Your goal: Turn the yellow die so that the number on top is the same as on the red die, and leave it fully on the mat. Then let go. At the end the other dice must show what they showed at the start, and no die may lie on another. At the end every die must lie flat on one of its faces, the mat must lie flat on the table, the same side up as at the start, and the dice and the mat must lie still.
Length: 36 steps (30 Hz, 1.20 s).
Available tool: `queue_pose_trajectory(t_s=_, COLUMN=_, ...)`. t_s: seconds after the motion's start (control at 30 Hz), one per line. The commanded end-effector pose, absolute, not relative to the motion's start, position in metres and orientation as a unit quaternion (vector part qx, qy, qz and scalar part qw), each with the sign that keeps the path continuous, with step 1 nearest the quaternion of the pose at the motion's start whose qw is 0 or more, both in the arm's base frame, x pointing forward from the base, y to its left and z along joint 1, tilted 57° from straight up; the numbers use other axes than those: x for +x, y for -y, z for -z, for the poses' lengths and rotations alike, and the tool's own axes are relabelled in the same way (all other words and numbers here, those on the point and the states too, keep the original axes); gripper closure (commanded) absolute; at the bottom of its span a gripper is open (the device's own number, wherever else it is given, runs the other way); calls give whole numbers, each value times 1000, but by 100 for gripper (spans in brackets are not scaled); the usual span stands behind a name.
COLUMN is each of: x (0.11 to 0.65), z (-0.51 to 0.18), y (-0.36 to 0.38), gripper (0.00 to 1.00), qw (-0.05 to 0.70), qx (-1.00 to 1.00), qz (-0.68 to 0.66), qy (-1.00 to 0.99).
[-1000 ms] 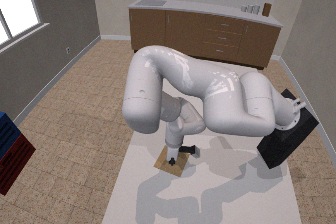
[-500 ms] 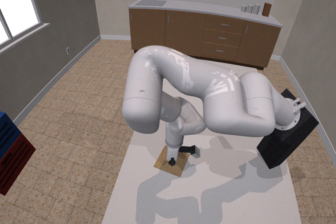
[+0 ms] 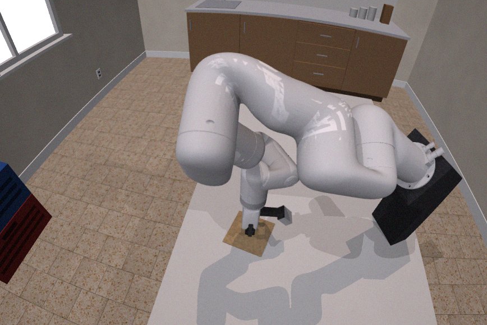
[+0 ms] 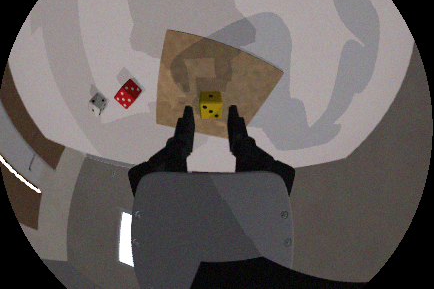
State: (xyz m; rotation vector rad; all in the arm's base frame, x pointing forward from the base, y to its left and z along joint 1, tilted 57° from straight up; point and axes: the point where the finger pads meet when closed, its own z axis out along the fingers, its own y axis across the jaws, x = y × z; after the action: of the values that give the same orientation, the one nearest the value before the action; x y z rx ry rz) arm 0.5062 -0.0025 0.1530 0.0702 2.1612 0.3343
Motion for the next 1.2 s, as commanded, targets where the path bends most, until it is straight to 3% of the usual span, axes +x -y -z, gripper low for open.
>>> queue_pose_trajectory(t_s=0.0, x=484, z=-168, y=9, gripper=58, qw=459, qx=28, qz=-136, qy=-878)
queue_pose_trajectory(t_s=0.53, x=457, z=-187, y=16, gripper=58, qw=459, qx=28, qz=-136, qy=-878)
queue_pose_trajectory(t_s=0.57, x=457, z=-187, y=16, gripper=0, qw=459, qx=28, qz=-136, qy=-878)
queue_pose_trajectory(t_s=1.17, x=457, z=-187, y=16, gripper=0, qw=459, qx=28, qz=-136, qy=-878)
